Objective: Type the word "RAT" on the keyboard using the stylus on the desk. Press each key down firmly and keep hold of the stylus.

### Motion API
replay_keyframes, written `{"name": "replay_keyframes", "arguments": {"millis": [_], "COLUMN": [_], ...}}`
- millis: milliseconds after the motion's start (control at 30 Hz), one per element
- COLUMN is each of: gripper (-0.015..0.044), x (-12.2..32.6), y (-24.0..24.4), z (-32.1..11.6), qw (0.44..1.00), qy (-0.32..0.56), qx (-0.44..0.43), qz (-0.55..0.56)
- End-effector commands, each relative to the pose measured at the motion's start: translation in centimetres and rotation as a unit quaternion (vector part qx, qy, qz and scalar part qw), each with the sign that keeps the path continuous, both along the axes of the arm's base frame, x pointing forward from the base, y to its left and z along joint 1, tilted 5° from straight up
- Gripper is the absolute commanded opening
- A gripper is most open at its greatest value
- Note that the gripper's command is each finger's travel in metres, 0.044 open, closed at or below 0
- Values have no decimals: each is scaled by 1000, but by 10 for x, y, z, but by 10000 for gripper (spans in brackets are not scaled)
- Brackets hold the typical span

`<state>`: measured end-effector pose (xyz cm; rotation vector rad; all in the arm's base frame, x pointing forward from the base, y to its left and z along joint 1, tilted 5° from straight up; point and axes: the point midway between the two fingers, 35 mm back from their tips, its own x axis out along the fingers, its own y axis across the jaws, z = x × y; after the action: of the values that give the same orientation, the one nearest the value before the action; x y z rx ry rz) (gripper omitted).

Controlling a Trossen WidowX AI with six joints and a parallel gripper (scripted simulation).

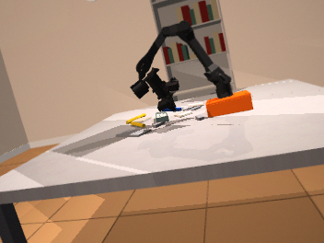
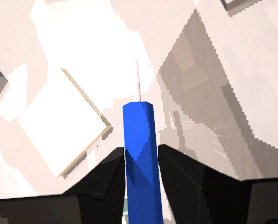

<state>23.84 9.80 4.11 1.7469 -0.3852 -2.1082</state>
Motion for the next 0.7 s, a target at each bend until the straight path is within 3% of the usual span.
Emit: {"name": "replay_keyframes", "arguments": {"millis": [0, 333, 667], "gripper": [0, 0, 0], "x": [10, 34, 56], "y": [-8, -27, -42], "z": [4, 16, 34], "qw": [996, 955, 869], "qy": [-67, -231, -400], "qx": [-35, -104, -138], "qz": [-47, -157, -255]}}
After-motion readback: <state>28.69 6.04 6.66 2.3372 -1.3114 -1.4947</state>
